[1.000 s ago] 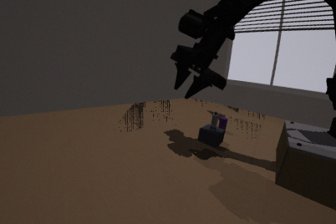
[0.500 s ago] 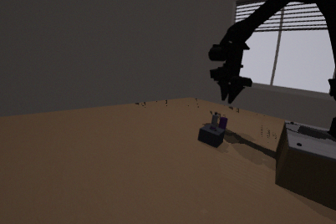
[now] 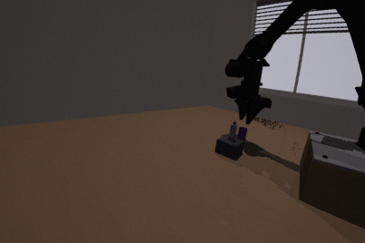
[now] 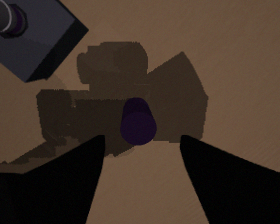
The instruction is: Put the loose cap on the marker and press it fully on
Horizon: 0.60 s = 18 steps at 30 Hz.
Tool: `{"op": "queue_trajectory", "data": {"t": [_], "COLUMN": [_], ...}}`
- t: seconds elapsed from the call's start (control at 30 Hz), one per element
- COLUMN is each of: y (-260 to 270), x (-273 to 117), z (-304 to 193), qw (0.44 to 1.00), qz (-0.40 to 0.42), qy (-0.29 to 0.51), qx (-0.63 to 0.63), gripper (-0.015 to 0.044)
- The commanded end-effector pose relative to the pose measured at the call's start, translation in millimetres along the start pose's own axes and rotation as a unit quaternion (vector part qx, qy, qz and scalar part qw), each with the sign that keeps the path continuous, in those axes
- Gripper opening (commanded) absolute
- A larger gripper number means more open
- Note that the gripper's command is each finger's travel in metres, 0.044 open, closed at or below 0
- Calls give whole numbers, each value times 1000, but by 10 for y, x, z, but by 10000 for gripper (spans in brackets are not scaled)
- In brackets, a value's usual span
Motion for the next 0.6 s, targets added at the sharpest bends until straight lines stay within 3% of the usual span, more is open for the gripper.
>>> {"op": "queue_trajectory", "data": {"t": [0.0, 0.57], "y": [7, 2], "x": [75, 338], "z": [-7, -5], "qw": [1000, 1000], "qz": [3, 3], "qy": [3, 3], "qx": [3, 3], "gripper": [248, 248]}}
Point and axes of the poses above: the point midway between the two fingers, 35 mm back from their tips, its own x axis out along the fingers, its own y axis across the jaws, z = x × y, the point moved 7 cm from there along -x, back along the fingers, and after that the axes turned 5 degrees about -x, right-handed, at the moved point
